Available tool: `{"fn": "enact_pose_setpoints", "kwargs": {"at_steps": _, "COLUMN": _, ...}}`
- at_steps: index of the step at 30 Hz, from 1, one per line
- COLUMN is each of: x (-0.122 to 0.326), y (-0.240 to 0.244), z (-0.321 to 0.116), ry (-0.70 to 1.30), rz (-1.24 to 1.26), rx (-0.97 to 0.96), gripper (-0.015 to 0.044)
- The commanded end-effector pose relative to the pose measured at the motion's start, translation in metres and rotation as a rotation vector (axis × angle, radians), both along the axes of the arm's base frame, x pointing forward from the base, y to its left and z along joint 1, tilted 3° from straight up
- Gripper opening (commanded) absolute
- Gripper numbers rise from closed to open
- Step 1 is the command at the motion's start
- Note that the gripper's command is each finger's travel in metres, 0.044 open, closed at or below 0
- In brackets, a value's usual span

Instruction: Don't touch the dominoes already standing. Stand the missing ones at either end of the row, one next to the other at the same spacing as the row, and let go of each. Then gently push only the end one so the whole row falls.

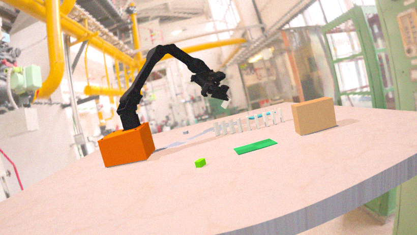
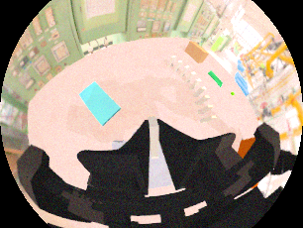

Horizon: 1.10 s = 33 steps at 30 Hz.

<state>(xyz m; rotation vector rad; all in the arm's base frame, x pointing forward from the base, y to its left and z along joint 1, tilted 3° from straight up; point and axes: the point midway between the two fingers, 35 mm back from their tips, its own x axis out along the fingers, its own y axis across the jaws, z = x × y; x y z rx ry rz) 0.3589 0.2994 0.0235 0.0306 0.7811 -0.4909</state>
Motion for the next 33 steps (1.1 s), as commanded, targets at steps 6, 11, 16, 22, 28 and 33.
{"fn": "enact_pose_setpoints", "kwargs": {"at_steps": 6, "x": -0.01, "y": 0.007, "z": 0.003, "ry": -0.279, "rz": 0.033, "rx": -0.102, "gripper": 0.0025}}
{"fn": "enact_pose_setpoints", "kwargs": {"at_steps": 11, "x": -0.018, "y": 0.008, "z": 0.007, "ry": -0.427, "rz": 0.042, "rx": -0.143, "gripper": 0.0025}}
{"fn": "enact_pose_setpoints", "kwargs": {"at_steps": 16, "x": -0.029, "y": 0.009, "z": 0.012, "ry": -0.578, "rz": 0.052, "rx": -0.176, "gripper": 0.0025}}
{"fn": "enact_pose_setpoints", "kwargs": {"at_steps": 22, "x": -0.043, "y": 0.01, "z": 0.02, "ry": -0.741, "rz": 0.067, "rx": -0.202, "gripper": 0.0025}}
{"fn": "enact_pose_setpoints", "kwargs": {"at_steps": 28, "x": -0.044, "y": 0.01, "z": 0.02, "ry": -0.746, "rz": 0.068, "rx": -0.203, "gripper": 0.0025}}
{"fn": "enact_pose_setpoints", "kwargs": {"at_steps": 33, "x": -0.044, "y": 0.01, "z": 0.02, "ry": -0.746, "rz": 0.068, "rx": -0.203, "gripper": 0.0025}}
